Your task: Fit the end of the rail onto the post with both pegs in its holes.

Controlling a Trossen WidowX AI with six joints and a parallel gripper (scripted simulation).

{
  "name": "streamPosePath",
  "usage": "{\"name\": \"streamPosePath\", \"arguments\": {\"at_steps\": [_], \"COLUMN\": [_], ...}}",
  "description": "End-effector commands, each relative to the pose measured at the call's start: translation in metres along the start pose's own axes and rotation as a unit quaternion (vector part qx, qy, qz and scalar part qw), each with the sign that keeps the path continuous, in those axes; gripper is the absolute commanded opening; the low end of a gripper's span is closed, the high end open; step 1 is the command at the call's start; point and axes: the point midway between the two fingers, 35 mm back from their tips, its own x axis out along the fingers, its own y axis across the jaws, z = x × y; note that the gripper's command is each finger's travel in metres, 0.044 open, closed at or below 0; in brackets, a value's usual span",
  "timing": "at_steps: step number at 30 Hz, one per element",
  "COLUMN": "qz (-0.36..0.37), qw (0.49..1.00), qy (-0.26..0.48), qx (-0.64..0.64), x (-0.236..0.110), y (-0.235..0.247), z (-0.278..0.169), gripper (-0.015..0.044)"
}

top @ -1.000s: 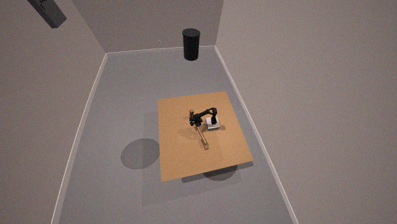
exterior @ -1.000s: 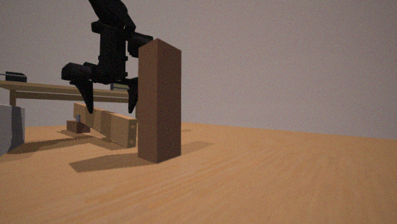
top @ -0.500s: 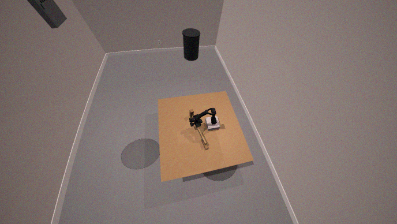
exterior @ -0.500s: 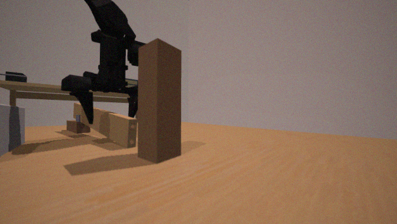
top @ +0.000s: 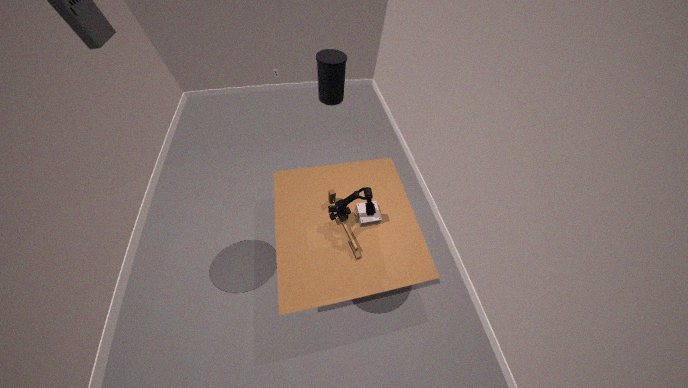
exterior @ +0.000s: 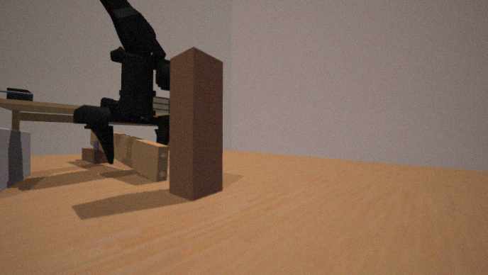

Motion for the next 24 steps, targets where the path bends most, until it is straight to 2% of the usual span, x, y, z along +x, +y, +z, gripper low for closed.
{"name": "streamPosePath", "arguments": {"at_steps": [1, 13, 20, 24], "qz": [0.001, 0.001, 0.001, 0.001], "qw": [1.000, 1.000, 1.000, 1.000], "qy": [0.002, 0.002, 0.002, 0.002], "qx": [0.002, 0.002, 0.002, 0.002], "x": [0.0025, 0.0025, 0.0025, 0.0025], "y": [0.0011, 0.0011, 0.0011, 0.0011], "z": [-0.0001, -0.0001, -0.0001, -0.0001], "gripper": [0.0361, 0.0046, 0.0000, 0.0000]}}
